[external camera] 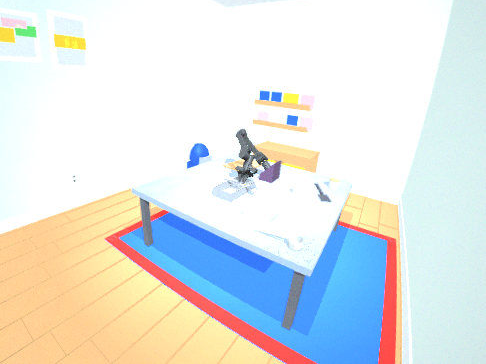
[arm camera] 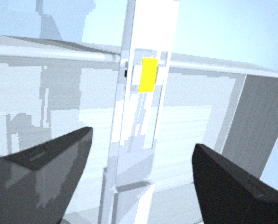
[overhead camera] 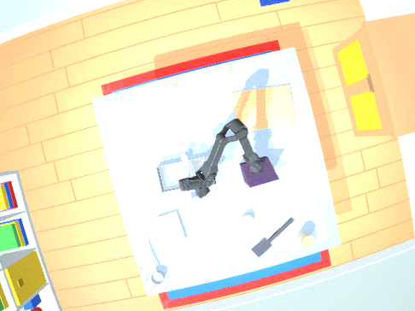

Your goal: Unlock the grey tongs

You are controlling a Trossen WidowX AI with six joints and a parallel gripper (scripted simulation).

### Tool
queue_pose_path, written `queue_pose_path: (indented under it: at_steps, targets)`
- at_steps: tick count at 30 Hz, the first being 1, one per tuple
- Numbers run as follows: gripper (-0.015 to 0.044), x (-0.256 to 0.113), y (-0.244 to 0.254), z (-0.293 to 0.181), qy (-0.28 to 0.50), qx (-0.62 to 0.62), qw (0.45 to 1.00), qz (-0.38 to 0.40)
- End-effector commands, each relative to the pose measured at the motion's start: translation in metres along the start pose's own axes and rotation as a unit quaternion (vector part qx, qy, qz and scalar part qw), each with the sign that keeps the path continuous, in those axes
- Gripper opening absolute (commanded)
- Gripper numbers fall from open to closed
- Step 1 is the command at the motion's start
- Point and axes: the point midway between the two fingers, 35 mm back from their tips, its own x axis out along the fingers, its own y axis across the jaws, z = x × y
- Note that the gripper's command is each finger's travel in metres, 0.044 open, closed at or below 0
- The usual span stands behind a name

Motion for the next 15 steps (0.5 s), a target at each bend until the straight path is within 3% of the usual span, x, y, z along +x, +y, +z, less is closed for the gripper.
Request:
queue_pose_path:
  at_steps: [1,15]
  targets:
    - [0.026,0.008,0.002,0.002,-0.002,-0.005,1.0,0.002]
    - [0.026,0.031,0.002,0.0,-0.001,-0.005,1.0,0.001]
